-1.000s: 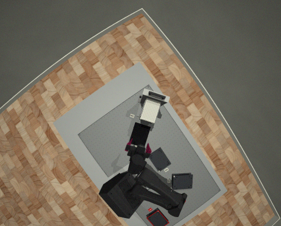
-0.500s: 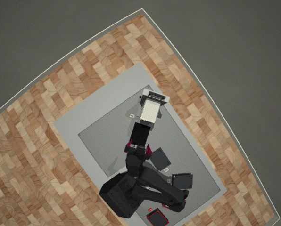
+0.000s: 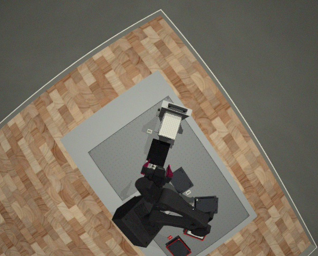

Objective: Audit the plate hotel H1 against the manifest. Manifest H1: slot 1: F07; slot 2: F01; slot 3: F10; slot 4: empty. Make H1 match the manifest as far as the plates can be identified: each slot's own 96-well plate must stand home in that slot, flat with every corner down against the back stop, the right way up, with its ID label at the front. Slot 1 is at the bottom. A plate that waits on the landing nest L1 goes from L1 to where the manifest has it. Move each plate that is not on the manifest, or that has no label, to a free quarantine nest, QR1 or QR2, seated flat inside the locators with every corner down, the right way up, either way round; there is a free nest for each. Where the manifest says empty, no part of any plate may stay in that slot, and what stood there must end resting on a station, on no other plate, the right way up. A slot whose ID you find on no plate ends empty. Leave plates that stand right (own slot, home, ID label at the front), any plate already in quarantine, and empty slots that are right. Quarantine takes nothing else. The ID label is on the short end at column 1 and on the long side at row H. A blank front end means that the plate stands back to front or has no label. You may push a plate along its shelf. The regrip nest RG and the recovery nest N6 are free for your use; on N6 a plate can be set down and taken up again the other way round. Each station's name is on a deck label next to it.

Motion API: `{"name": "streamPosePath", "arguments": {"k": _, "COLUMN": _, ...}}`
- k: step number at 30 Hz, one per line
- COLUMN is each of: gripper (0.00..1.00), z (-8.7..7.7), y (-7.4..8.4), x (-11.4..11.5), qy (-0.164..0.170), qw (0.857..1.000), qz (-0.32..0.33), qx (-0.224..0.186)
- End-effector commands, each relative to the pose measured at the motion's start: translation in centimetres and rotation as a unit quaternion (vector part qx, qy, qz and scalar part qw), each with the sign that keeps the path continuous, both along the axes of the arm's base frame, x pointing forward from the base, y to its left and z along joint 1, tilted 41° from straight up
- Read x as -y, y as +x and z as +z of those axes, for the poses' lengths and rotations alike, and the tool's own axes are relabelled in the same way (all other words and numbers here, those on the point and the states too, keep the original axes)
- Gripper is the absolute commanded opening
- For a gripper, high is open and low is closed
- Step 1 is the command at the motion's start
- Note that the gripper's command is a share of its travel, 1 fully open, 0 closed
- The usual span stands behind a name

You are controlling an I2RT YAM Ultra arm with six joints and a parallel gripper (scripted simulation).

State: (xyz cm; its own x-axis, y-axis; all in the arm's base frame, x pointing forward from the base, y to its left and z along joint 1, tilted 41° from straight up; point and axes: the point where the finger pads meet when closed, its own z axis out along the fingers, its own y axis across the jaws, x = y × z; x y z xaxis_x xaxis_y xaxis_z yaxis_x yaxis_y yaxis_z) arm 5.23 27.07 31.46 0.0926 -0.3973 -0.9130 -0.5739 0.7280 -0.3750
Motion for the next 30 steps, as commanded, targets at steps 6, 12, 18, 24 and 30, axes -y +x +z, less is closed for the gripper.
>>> {"name": "streamPosePath", "arguments": {"k": 6, "gripper": 1.00, "z": 0.16, "y": -0.08, "x": 0.18, "qy": 0.002, "qw": 1.000, "qz": 0.000, "qx": 0.003}}
{"name": "streamPosePath", "arguments": {"k": 12, "gripper": 1.00, "z": 0.17, "y": -0.08, "x": 0.18, "qy": 0.002, "qw": 1.000, "qz": 0.000, "qx": 0.003}}
{"name": "streamPosePath", "arguments": {"k": 18, "gripper": 1.00, "z": 0.16, "y": -0.08, "x": 0.18, "qy": 0.002, "qw": 1.000, "qz": 0.000, "qx": 0.003}}
{"name": "streamPosePath", "arguments": {"k": 24, "gripper": 1.00, "z": 0.22, "y": 0.29, "x": -0.12, "qy": 0.002, "qw": 1.000, "qz": 0.000, "qx": 0.003}}
{"name": "streamPosePath", "arguments": {"k": 30, "gripper": 1.00, "z": 0.28, "y": 0.80, "x": -0.55, "qy": 0.002, "qw": 1.000, "qz": 0.000, "qx": 0.003}}
